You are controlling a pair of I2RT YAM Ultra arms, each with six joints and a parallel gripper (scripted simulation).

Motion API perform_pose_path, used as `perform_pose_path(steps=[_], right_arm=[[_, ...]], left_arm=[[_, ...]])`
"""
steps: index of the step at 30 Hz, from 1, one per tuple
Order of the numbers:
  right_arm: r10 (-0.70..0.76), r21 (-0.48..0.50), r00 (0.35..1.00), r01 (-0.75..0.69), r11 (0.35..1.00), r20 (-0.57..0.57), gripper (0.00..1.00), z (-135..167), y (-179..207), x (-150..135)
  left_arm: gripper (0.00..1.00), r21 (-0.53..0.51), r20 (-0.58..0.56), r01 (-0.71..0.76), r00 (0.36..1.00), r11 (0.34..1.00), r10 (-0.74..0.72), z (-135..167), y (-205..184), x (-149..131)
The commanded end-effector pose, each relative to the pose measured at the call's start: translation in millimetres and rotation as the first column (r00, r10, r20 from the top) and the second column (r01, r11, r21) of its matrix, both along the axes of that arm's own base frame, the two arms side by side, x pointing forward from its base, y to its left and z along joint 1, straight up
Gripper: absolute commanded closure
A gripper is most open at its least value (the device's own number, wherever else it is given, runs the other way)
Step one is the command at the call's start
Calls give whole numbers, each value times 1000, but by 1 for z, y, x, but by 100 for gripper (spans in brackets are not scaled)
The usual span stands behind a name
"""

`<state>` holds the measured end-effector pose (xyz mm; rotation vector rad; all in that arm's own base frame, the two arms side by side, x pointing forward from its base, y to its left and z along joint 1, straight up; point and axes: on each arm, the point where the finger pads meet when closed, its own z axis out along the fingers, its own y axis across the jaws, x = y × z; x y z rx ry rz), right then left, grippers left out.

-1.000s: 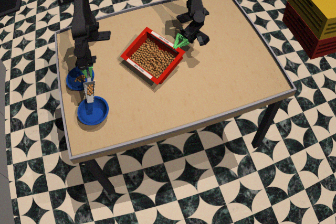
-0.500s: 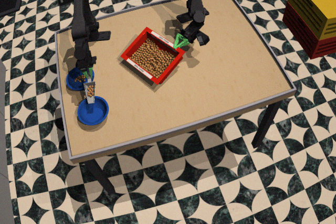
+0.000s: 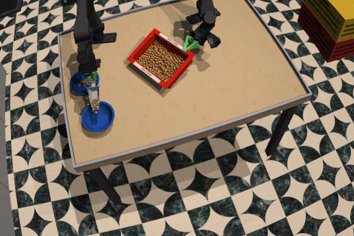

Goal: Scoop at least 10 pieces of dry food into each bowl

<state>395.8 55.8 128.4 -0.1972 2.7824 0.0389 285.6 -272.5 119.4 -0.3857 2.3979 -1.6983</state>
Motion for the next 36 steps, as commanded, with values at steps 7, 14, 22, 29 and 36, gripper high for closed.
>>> perform_pose_path(steps=[7,14,22,29,36], right_arm=[[9,-7,1000,-9,1000,19,100,26,1,-1],[7,11,993,-9,1000,114,100,23,-1,-12],[3,31,976,-10,999,218,100,24,-3,-22],[-1,41,960,-11,999,278,100,42,-2,-11],[-2,37,970,-8,999,243,100,25,-4,-21]], left_arm=[[100,-60,132,16,991,998,-8,43,-6,12],[100,-60,132,16,991,998,-8,43,-6,12],[100,-60,132,16,991,998,-8,43,-6,12],[100,-60,132,16,991,998,-8,43,-6,12],[100,-60,132,16,991,998,-8,43,-6,12]])
